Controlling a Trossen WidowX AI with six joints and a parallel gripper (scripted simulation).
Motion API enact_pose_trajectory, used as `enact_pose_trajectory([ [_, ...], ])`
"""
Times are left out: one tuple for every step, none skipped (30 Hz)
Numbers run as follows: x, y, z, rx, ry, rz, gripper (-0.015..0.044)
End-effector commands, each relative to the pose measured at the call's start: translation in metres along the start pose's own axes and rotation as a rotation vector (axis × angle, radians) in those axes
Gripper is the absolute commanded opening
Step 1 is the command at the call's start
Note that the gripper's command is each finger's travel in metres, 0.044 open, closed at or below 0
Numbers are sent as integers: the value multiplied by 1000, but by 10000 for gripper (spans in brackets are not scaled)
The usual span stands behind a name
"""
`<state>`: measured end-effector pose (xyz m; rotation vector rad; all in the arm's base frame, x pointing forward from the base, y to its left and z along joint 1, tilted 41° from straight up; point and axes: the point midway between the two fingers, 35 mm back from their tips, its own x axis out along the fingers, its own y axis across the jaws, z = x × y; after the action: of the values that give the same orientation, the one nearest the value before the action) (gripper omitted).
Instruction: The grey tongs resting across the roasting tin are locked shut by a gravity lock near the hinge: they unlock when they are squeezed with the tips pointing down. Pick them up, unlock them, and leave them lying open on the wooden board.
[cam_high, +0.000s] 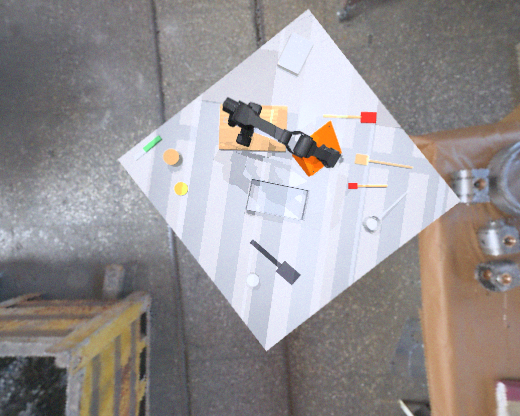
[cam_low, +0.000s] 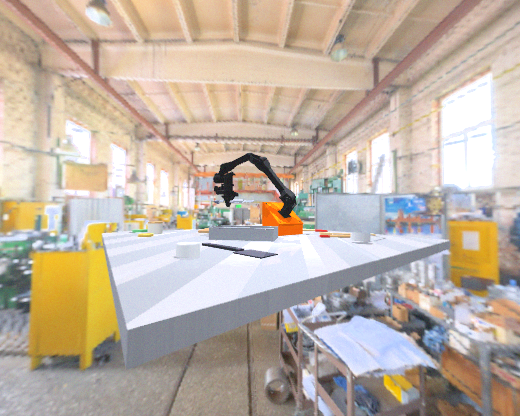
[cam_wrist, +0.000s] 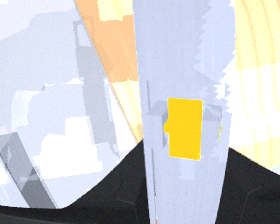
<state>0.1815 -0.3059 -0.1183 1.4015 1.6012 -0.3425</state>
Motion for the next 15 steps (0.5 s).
enact_pose_trajectory([
  [-1, -24, 7, -104, -5, -4, -150],
  [-1, -29, 8, -129, -4, -4, -150],
  [0, -35, 8, -154, -4, -4, -150],
  [0, -40, 9, -179, -3, -4, -150],
  [1, -46, 10, -203, -2, -4, -150],
  [1, -51, 11, -228, -1, -4, -150],
  [2, -57, 11, -253, 0, -3, -150],
  [3, -61, 12, -273, 1, -3, -150],
  [3, -64, 12, -285, 1, -3, -150],
  [3, -65, 12, -289, 1, -3, -150],
  [3, -65, 12, -289, 1, -3, -150],
  [3, -65, 12, -289, 1, -3, -150],
  [3, -65, 12, -289, 1, -3, -150],
  [3, -65, 12, -289, 1, -3, -150],
  [3, -65, 12, -289, 1, -3, -150],
])
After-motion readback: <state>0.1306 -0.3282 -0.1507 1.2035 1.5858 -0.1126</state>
